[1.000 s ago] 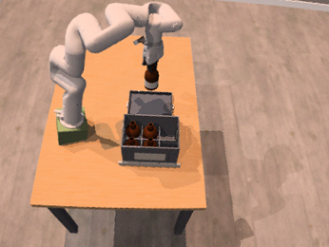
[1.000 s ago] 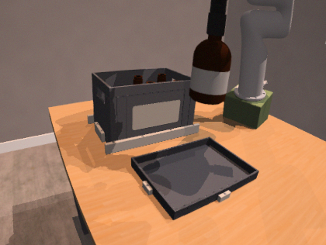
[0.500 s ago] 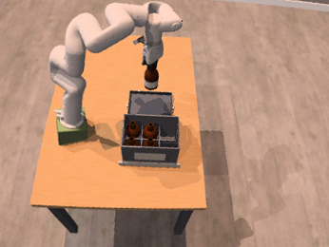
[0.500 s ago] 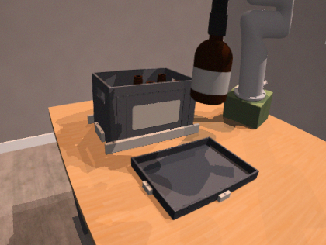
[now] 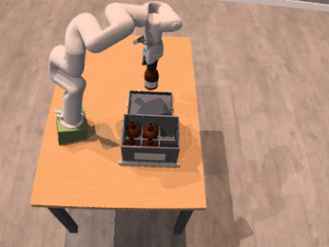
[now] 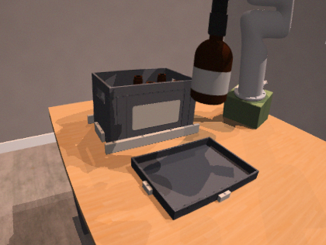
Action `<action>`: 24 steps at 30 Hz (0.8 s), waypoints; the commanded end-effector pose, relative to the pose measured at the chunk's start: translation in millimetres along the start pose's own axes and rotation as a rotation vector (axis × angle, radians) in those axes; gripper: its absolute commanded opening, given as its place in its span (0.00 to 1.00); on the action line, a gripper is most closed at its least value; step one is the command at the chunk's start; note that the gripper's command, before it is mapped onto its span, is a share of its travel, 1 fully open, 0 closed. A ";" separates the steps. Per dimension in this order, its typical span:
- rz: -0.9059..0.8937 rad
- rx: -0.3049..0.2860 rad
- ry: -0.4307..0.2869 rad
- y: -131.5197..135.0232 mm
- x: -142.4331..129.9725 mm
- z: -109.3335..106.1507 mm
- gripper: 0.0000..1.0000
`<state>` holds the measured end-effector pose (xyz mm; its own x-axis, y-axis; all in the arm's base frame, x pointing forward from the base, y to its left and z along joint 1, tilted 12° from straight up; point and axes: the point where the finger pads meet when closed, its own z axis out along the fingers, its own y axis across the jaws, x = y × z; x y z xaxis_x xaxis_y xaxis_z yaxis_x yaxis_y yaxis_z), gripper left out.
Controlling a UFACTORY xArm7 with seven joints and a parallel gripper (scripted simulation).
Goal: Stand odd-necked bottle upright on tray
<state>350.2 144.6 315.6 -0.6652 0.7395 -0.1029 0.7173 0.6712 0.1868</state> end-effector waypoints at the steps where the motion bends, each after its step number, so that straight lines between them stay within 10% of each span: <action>1: 0.000 -0.003 0.000 0.6 -0.2 -1.2 0.00; 24: 0.000 -0.003 0.000 0.7 -0.2 11.3 0.00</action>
<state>351.9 145.0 308.0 -0.6652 0.7395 -0.1030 0.7173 0.6712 0.1869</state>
